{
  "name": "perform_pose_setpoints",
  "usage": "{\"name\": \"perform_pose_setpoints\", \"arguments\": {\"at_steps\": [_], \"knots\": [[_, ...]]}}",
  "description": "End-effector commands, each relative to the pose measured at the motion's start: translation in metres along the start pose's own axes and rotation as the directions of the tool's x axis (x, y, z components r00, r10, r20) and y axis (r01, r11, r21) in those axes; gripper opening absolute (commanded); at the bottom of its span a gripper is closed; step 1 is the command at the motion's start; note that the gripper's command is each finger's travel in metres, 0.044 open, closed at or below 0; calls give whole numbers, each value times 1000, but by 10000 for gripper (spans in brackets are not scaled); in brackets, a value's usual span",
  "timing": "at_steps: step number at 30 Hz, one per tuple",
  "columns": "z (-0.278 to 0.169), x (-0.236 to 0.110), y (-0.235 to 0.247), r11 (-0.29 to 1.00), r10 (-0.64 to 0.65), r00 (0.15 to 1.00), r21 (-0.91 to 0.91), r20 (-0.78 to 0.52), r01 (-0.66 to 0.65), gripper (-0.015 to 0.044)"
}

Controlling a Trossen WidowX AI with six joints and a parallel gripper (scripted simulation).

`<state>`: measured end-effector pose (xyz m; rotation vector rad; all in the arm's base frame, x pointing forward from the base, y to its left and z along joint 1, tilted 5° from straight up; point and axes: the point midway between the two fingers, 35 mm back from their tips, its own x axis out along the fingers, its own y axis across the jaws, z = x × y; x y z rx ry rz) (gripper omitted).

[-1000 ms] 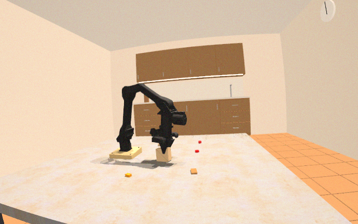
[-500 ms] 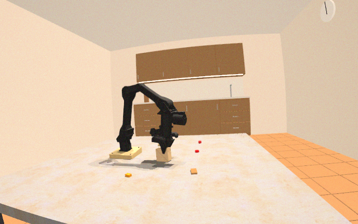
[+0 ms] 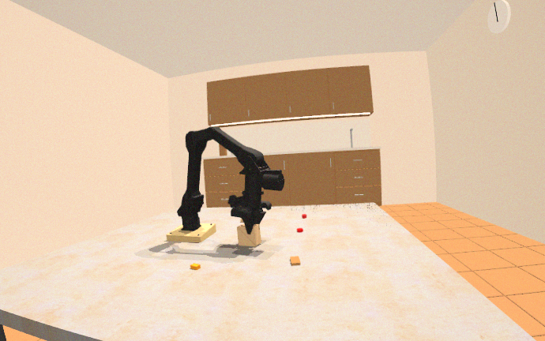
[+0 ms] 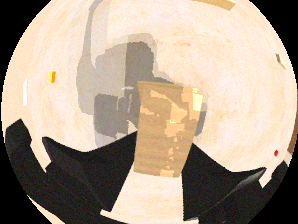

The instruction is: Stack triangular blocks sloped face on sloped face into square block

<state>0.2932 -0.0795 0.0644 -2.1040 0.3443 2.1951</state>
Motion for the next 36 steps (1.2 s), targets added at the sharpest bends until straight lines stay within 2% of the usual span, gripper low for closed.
{"name": "perform_pose_setpoints", "arguments": {"at_steps": [1,3,20,30,32,36], "knots": [[0,0,0,1000,1,1000,-6,-1,-1,0],[0,0,0,1000,1,1000,-6,-1,-1,0],[0,0,0,1000,0,1000,0,0,0,440],[0,-2,0,1000,0,1000,0,0,0,440],[-3,-15,0,1000,0,1000,0,0,0,440],[-6,-65,0,1000,-1,1000,0,-1,1,440]]}}
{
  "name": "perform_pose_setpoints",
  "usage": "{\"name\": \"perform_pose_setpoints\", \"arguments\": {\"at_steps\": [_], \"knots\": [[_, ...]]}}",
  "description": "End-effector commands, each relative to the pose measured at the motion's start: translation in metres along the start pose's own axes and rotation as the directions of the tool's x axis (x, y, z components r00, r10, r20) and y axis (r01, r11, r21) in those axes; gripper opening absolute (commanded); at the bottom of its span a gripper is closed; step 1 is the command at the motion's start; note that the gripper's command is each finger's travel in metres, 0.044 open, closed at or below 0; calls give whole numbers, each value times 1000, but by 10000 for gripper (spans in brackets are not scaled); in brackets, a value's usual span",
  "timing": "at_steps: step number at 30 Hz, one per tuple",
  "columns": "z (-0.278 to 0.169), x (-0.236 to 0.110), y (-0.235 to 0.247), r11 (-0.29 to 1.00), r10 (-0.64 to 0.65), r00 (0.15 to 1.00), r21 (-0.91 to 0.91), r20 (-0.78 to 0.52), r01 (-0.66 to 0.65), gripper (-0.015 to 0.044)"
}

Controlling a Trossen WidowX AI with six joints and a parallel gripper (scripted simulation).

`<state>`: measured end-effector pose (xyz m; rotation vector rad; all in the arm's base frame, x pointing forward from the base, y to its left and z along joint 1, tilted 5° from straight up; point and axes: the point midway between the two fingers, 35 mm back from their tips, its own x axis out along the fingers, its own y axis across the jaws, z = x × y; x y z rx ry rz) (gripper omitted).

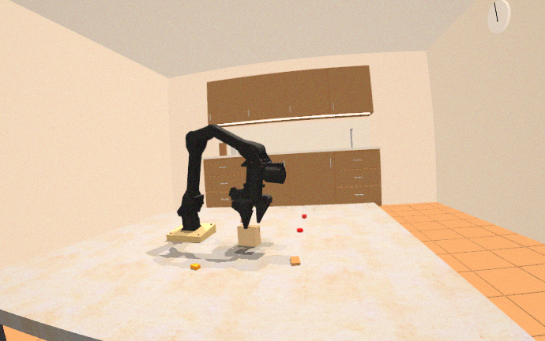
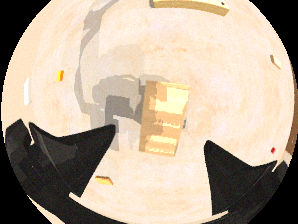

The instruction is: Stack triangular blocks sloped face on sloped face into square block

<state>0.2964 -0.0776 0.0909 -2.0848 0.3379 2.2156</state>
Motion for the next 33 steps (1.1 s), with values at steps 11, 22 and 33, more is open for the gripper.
{"name": "perform_pose_setpoints", "arguments": {"at_steps": [11,22,33], "knots": [[0,-77,0,1000,0,999,1,-34,0,440],[0,-77,0,1000,0,999,1,-34,0,440],[0,-77,0,1000,0,999,1,-34,0,440]]}}
